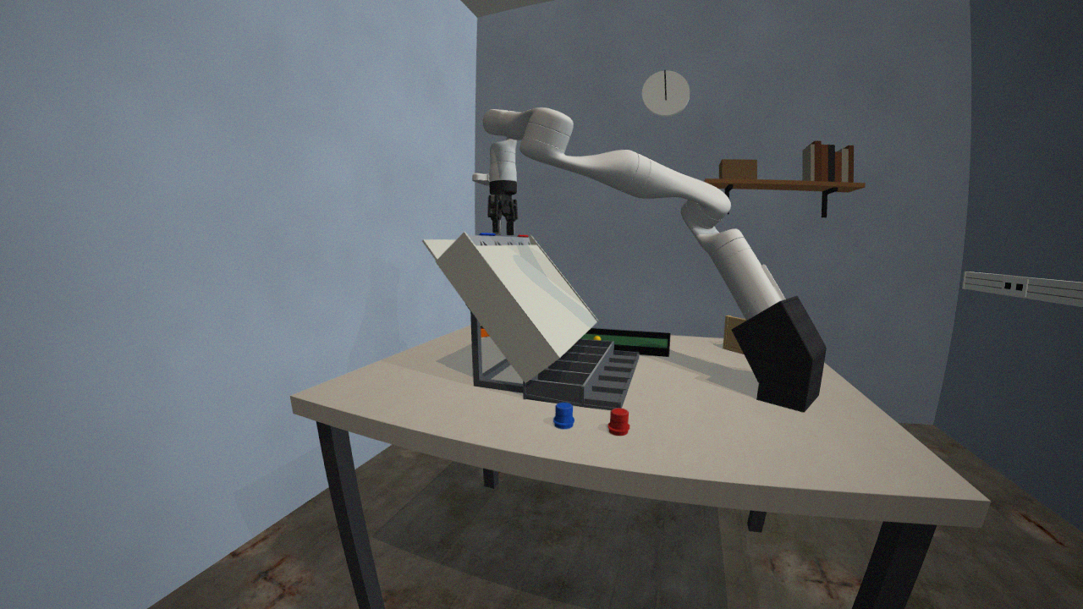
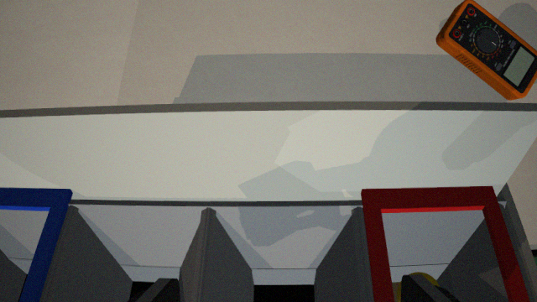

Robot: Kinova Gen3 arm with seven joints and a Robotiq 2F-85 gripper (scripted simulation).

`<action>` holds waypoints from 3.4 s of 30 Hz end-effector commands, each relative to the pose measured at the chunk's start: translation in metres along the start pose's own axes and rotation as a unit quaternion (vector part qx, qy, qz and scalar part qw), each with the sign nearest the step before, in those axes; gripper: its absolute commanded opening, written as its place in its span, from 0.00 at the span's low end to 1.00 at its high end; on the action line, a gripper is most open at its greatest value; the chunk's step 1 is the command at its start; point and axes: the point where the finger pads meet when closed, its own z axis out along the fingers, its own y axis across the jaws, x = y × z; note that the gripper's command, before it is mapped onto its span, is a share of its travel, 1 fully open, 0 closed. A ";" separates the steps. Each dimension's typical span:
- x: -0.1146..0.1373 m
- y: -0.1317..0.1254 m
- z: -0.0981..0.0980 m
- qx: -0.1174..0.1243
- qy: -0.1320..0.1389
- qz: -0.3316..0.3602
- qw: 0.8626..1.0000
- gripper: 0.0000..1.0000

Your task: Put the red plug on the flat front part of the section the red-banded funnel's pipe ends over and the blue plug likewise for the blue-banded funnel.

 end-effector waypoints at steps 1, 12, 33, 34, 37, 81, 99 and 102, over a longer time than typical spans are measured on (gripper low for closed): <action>0.000 0.000 -0.001 0.000 0.001 0.000 1.000 1.00; 0.000 0.000 -0.001 0.000 0.001 0.000 1.000 1.00; -0.077 0.000 -0.027 -0.001 0.003 -0.005 1.000 1.00; -0.086 0.001 -0.027 -0.001 0.003 -0.005 1.000 1.00; -0.121 0.001 -0.027 -0.001 0.003 -0.005 1.000 1.00; -0.296 -0.080 0.059 0.013 0.004 0.020 1.000 1.00; -0.293 -0.081 0.059 0.018 0.007 0.023 1.000 1.00; -0.293 -0.081 0.059 0.018 0.007 0.023 1.000 1.00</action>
